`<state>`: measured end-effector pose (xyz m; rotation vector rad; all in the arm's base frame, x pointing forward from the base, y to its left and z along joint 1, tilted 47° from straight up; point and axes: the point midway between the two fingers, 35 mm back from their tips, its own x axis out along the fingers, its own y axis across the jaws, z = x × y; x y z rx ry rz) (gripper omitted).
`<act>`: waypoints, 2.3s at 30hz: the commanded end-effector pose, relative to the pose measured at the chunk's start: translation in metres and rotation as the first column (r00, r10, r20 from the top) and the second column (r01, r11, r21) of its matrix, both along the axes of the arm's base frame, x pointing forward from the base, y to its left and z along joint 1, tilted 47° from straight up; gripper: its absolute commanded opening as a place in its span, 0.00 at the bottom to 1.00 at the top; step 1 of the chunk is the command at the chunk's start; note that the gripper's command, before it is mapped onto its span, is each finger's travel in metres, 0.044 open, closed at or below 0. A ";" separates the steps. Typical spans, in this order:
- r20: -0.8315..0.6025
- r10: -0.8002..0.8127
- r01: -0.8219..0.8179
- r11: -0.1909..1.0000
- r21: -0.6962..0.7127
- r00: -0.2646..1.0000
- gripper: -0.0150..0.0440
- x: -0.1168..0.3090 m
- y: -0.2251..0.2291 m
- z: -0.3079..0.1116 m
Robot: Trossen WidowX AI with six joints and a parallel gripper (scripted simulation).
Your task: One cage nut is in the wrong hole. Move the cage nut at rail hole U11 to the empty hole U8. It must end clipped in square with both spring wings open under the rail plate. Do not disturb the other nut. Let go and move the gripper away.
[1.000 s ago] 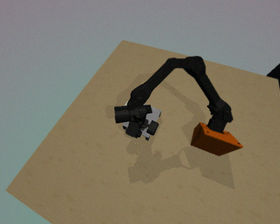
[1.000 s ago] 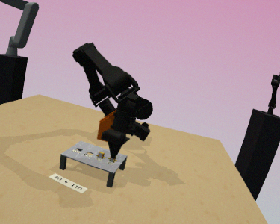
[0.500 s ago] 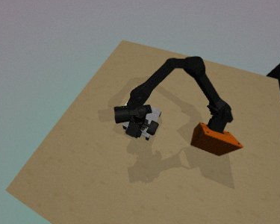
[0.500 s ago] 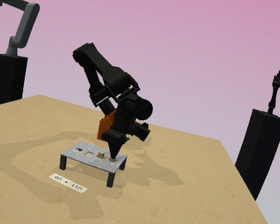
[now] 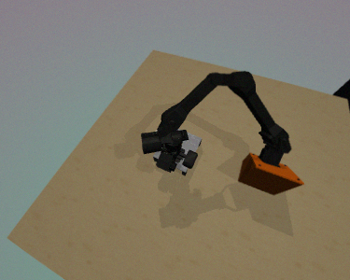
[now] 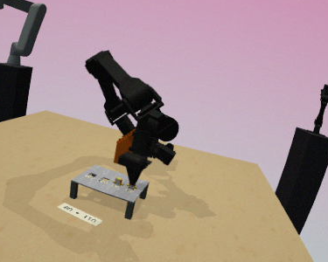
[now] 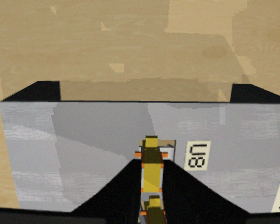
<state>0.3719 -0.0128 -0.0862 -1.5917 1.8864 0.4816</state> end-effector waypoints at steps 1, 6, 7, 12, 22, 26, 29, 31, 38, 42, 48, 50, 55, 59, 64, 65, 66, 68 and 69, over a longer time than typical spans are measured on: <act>-0.005 -0.008 0.008 1.000 0.003 1.000 0.30 0.000 0.000 -0.002; -0.005 -0.008 0.008 1.000 0.003 1.000 0.30 0.000 0.000 -0.002; -0.005 -0.008 0.008 1.000 0.003 1.000 0.30 0.000 0.000 -0.002; -0.005 -0.008 0.008 1.000 0.003 1.000 0.30 0.000 0.000 -0.002; -0.005 -0.008 0.008 1.000 0.003 1.000 0.30 -0.001 0.000 -0.002; -0.006 -0.009 0.009 1.000 0.003 1.000 0.30 0.000 0.000 -0.002; -0.008 -0.012 0.012 1.000 0.004 1.000 0.30 0.000 0.000 -0.002; -0.010 -0.014 0.014 1.000 0.005 1.000 0.30 0.000 0.000 -0.002; -0.018 -0.023 0.023 1.000 0.007 1.000 0.30 0.000 0.000 -0.002; -0.023 -0.027 0.028 1.000 0.008 0.999 0.30 0.001 0.000 -0.002; -0.028 -0.033 0.033 0.999 0.009 0.999 0.30 0.001 0.000 -0.002; -0.028 -0.033 0.033 0.999 0.009 0.999 0.30 0.001 0.000 -0.002; -0.028 -0.033 0.033 0.999 0.009 0.999 0.30 0.001 0.000 -0.002; -0.028 -0.033 0.033 0.999 0.009 0.999 0.30 0.001 0.000 -0.002; -0.029 -0.035 0.035 0.999 0.009 0.999 0.30 0.001 0.000 -0.002; -0.030 -0.035 0.036 0.999 0.009 0.999 0.30 0.001 0.000 -0.002; -0.031 -0.036 0.037 0.999 0.009 0.999 0.30 0.001 0.000 -0.002; -0.033 -0.038 0.039 0.999 0.010 0.999 0.30 0.001 0.000 -0.002; -0.034 -0.039 0.040 0.999 0.010 0.999 0.30 0.001 0.000 -0.002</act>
